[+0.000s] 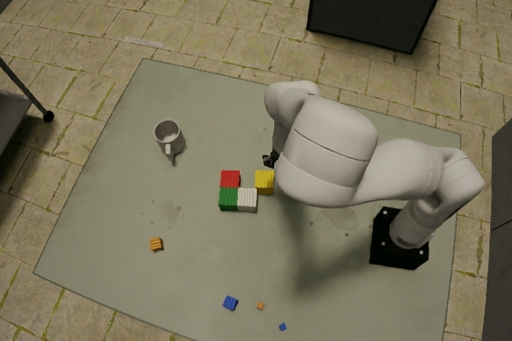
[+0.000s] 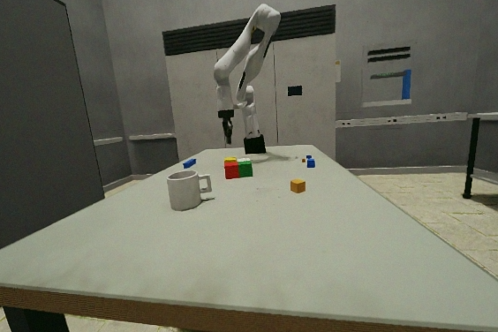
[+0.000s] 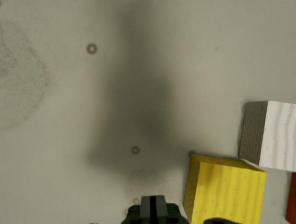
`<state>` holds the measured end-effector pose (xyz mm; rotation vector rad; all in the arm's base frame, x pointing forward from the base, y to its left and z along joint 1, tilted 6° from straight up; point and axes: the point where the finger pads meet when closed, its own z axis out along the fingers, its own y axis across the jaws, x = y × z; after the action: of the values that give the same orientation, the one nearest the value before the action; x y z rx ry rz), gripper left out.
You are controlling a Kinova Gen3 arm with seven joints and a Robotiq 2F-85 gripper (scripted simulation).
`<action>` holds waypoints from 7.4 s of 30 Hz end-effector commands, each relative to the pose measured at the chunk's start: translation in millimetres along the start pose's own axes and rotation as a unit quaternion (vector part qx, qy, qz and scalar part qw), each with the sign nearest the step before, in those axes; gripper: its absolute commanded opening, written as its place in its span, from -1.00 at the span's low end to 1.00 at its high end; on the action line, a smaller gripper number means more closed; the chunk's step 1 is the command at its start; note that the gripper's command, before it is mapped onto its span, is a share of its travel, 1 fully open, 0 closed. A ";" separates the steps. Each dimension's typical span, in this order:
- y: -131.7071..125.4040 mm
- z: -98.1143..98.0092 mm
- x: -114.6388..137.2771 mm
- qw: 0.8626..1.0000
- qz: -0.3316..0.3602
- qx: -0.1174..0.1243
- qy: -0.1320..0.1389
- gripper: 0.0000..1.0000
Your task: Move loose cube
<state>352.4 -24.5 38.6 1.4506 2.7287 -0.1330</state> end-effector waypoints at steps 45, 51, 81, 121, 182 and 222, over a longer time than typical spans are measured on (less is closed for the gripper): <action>3.5 5.7 -0.7 0.995 0.102 -0.008 -0.007 -0.80; 3.7 12.8 -0.8 0.995 0.102 -0.008 -0.007 -0.80; 5.7 82.7 -1.7 0.995 0.102 -0.008 -0.007 -0.80; 5.9 91.0 -1.8 0.995 0.102 -0.008 -0.007 -0.80; 14.6 90.8 -3.7 0.995 0.102 -0.008 -0.007 -0.80; 15.2 90.8 -3.8 0.995 0.102 -0.008 -0.007 -0.80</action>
<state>366.7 -28.3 -52.7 1.7052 2.5445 -0.1132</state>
